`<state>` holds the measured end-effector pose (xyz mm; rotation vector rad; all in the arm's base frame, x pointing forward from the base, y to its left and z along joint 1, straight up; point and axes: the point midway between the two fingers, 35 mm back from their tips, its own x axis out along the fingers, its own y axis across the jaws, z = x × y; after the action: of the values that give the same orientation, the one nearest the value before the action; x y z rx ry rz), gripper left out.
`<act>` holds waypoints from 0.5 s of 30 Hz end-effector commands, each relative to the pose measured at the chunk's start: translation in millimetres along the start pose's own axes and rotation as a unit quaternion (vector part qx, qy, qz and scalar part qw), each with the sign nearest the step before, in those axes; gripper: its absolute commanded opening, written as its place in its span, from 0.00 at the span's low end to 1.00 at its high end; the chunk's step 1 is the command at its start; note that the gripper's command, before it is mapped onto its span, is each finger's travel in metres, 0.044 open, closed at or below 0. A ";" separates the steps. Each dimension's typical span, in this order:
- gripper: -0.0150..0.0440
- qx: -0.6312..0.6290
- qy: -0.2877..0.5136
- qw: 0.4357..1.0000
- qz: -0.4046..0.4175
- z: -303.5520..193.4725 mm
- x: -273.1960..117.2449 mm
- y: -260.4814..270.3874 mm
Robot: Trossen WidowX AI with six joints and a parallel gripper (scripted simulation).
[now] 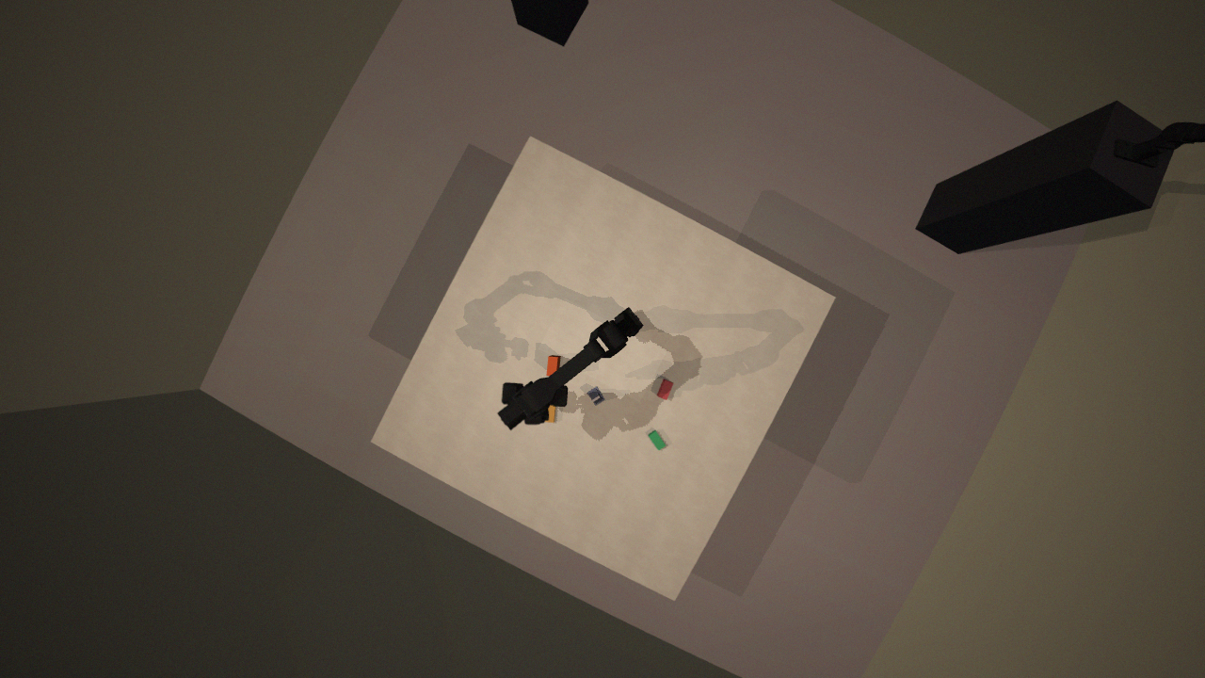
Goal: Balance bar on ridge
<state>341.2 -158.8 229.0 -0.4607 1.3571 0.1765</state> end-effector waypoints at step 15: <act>0.79 0.017 0.060 0.993 0.096 -7.5 60.4 35.0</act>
<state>333.1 -139.7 178.6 -0.3293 1.5116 0.2810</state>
